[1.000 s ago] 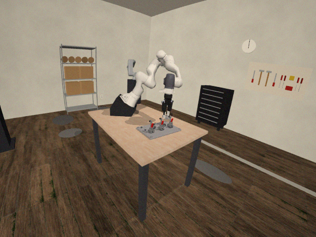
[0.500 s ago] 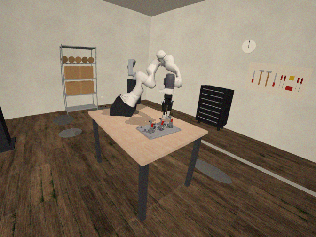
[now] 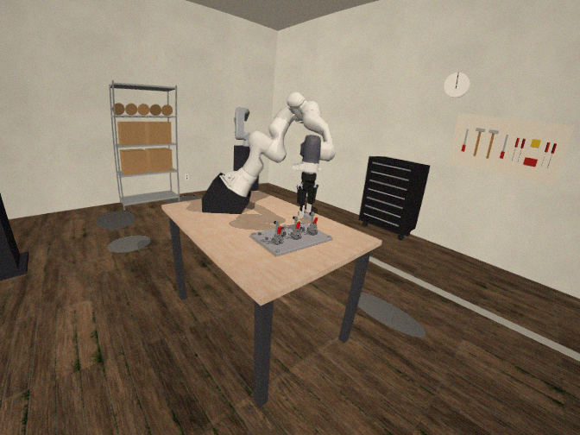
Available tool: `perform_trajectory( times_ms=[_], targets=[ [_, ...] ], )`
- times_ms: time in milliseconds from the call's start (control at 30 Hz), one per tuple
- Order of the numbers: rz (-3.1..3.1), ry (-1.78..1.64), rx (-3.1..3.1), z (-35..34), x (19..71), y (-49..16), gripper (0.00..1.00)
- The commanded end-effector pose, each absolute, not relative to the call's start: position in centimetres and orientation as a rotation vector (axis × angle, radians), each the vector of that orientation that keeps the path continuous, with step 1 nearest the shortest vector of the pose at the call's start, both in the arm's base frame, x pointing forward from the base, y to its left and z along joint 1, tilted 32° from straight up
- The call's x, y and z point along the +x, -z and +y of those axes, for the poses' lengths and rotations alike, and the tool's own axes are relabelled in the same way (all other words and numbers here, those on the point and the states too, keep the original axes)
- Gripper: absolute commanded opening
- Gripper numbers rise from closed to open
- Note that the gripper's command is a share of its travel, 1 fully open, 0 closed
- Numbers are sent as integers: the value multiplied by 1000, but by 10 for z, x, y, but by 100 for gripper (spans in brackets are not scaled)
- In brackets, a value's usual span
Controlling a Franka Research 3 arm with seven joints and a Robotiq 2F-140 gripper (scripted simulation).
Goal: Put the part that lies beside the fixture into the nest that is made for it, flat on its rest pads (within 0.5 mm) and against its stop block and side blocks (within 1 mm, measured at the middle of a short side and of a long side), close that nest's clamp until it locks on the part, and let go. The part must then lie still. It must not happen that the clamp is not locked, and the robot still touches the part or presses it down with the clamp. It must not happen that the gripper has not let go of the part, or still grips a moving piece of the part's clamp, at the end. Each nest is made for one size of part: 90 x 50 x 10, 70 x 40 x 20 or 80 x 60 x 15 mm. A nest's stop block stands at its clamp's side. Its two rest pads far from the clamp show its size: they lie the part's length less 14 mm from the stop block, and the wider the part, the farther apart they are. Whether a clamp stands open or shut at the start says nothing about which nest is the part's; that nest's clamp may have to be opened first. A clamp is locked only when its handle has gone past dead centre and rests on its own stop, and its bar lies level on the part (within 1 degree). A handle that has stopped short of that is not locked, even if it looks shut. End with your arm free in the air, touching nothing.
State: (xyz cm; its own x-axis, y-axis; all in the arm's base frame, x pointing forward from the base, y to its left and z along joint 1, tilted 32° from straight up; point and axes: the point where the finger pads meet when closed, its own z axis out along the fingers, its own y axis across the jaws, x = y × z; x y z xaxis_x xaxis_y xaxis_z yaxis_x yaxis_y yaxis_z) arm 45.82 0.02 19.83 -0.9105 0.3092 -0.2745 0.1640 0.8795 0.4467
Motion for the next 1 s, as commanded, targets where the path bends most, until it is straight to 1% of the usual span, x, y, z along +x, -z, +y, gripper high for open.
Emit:
perform_trajectory(
  times_ms=[0, 967],
  targets=[
    [2704, -596, 336, 1, 460, -200, 0],
    [2704, -596, 334, 6, 467, -188, 0]
  ],
)
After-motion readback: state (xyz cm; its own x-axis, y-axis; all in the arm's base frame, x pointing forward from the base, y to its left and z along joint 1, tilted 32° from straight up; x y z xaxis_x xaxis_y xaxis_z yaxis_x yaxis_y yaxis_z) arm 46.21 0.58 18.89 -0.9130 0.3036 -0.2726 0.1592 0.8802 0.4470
